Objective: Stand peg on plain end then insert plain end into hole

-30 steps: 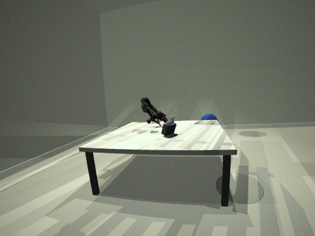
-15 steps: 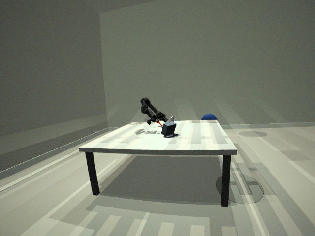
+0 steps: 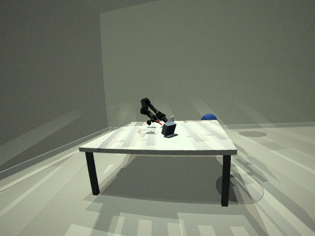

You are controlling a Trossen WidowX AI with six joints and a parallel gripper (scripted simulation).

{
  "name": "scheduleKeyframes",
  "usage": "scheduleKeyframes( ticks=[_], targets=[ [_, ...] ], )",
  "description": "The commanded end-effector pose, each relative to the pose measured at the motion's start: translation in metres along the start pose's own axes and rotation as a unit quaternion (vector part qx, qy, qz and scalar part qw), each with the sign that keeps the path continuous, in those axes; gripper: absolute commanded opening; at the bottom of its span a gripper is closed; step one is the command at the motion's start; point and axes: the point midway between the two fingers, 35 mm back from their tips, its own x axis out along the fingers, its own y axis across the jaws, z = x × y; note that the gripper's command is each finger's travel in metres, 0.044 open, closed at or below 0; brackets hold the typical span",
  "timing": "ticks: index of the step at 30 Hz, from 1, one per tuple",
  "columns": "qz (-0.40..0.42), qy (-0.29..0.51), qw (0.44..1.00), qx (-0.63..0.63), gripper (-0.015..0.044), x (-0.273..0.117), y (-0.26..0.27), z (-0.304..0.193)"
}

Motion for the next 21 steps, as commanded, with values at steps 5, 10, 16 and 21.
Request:
scheduleKeyframes(
  ticks=[5, 10, 16, 21],
  targets=[
    [-0.009, 0.015, 1.000, -0.003, 0.0000, 0.010, -0.001, -0.005],
    [-0.013, 0.025, 1.000, -0.005, 0.0000, 0.018, -0.001, -0.010],
    [-0.018, 0.038, 0.999, -0.007, 0.0000, 0.026, -0.002, -0.015],
    [-0.023, 0.048, 0.999, -0.009, 0.0000, 0.033, -0.002, -0.018]
  ],
)
